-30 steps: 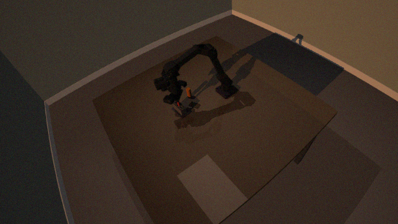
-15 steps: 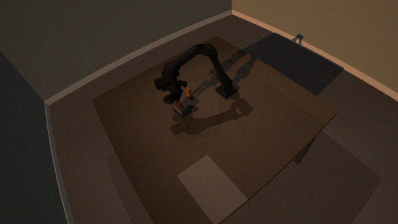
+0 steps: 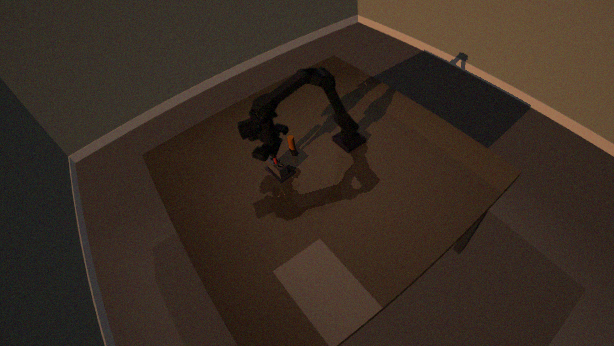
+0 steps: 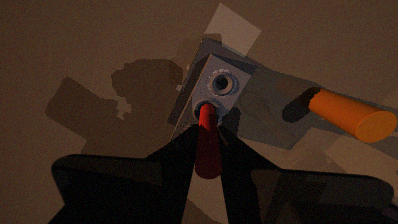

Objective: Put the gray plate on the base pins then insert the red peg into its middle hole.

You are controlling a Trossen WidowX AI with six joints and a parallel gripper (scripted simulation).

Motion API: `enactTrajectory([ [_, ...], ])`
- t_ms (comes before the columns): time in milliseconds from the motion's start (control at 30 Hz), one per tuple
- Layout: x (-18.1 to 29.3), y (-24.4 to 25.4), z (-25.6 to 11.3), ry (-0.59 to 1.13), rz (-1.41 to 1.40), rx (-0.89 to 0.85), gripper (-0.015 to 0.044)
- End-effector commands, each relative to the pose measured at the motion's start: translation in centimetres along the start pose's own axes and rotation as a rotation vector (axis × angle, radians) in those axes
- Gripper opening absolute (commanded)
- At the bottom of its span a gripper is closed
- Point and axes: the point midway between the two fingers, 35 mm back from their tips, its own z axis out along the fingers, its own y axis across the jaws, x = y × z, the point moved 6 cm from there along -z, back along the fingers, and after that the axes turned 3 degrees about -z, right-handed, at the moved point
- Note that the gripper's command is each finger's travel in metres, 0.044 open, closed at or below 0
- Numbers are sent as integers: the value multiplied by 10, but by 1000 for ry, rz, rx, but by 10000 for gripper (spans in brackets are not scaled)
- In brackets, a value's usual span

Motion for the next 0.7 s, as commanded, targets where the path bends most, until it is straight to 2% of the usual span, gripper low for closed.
enactTrajectory([
  [0, 0, 0, 0, 0, 0, 0, 105],
  [67, 0, 0, 0, 0, 0, 0, 150],
  [667, 0, 1, -5, 2, -9, 7, 150],
])
